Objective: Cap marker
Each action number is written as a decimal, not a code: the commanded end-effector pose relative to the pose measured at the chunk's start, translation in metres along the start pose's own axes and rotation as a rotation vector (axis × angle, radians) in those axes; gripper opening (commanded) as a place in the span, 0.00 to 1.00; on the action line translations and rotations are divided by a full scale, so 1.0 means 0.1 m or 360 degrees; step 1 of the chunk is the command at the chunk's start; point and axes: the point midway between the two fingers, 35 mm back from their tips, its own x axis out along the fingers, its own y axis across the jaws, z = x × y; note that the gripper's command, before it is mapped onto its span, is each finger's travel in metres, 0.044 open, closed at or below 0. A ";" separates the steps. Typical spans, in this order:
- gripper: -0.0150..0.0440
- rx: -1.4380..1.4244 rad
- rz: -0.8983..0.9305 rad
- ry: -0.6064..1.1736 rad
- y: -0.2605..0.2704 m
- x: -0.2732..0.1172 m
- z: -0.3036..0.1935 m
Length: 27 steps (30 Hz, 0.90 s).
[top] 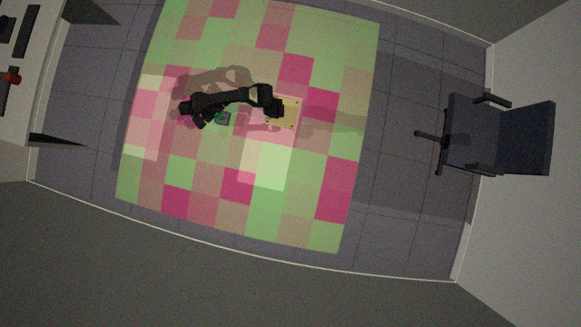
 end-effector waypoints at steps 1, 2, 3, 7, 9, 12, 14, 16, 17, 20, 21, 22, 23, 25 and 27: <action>0.25 0.0010 0.0020 -0.0018 0.01 -0.07 -0.05; 0.25 0.0010 0.0020 -0.0018 0.01 -0.07 -0.05; 0.25 0.0010 0.0020 -0.0018 0.01 -0.06 -0.04; 0.25 0.0010 0.0020 -0.0018 0.01 -0.01 -0.04; 0.25 0.0010 0.0020 -0.0018 0.01 0.00 -0.04; 0.25 0.0010 0.0021 -0.0018 0.02 0.02 -0.04; 0.25 0.0010 0.0021 -0.0018 0.02 0.05 -0.04; 0.25 0.0010 0.0021 -0.0018 0.02 0.08 -0.04; 0.25 0.0010 0.0021 -0.0018 0.02 0.10 -0.04; 0.25 0.0010 0.0021 -0.0018 0.02 0.14 -0.03; 0.25 0.0010 0.0021 -0.0018 0.03 0.16 -0.03; 0.25 0.0010 0.0021 -0.0018 0.03 0.18 -0.03; 0.25 0.0010 0.0021 -0.0018 0.03 0.19 -0.03; 0.25 0.0010 0.0021 -0.0018 0.03 0.23 -0.03; 0.25 0.0010 0.0021 -0.0018 0.03 0.26 -0.03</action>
